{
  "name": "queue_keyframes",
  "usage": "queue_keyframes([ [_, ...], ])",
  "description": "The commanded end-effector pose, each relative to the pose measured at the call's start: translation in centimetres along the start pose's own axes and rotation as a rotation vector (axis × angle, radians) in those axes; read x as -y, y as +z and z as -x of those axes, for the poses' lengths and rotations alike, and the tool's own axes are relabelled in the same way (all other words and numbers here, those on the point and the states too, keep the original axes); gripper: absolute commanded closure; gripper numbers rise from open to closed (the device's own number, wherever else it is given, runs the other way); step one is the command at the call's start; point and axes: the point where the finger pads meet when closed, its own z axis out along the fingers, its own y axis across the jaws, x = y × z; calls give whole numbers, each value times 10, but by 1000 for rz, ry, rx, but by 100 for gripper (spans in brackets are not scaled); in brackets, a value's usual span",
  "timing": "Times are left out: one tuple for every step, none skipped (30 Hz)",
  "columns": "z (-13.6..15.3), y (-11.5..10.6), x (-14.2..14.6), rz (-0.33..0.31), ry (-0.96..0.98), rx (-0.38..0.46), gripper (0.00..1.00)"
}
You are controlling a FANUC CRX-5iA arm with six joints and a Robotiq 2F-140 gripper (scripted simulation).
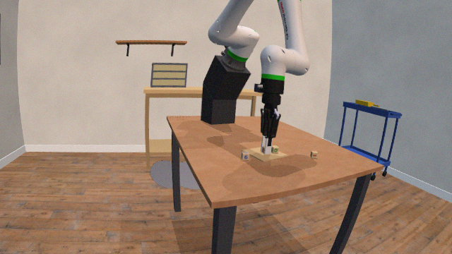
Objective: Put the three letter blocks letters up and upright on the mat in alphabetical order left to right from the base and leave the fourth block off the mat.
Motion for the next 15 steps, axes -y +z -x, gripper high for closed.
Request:
queue_keyframes([
  [0,0,0,0,0,0,85],
  [0,0,0,0,0,0,85],
  [0,0,0,0,0,0,82],
  [0,0,0,0,0,0,82],
  [0,0,0,0,0,0,82],
  [0,0,0,0,0,0,80],
  [0,0,0,0,0,0,80],
  [0,0,0,0,0,0,80],
  [0,0,0,0,0,0,78],
  [0,0,0,0,0,0,78],
  [0,0,0,0,0,0,78],
  [0,0,0,0,0,0,75],
  [0,0,0,0,0,0,75],
  [0,0,0,0,0,0,75],
  [0,0,0,0,0,0,75],
])
